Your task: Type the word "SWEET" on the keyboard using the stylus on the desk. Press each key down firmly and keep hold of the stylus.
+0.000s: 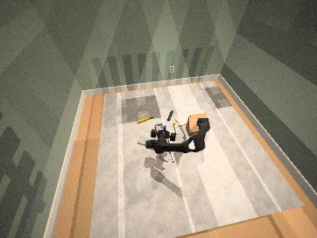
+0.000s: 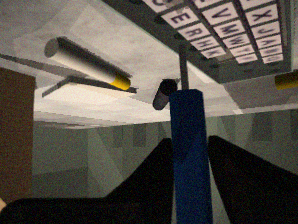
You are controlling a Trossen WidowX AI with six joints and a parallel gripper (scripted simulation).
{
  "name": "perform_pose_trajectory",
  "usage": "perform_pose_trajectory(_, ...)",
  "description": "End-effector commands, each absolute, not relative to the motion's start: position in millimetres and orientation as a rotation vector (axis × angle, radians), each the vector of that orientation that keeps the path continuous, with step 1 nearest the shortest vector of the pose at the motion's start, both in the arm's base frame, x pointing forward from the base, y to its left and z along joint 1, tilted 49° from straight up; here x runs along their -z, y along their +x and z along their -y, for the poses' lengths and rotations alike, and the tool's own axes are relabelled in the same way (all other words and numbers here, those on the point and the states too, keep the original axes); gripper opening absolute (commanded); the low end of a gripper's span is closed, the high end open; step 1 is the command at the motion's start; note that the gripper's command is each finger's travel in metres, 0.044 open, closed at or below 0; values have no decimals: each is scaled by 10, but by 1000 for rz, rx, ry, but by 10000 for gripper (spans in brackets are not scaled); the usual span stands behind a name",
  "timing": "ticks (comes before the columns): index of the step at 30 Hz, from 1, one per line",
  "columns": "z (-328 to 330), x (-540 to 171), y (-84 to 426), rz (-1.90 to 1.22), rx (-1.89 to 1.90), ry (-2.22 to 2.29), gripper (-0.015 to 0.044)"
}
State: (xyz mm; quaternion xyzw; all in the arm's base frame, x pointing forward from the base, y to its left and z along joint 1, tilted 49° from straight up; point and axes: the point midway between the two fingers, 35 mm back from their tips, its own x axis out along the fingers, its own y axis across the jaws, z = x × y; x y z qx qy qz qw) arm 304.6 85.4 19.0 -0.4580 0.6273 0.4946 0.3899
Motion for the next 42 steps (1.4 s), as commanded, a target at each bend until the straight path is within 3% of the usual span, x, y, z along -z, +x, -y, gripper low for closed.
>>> perform_pose_trajectory(1,-858,-157,3046,-1598,-1248,-1154,79)
perform_pose_trajectory(42,-1004,-33,3026,-1597,-1249,-1154,81)
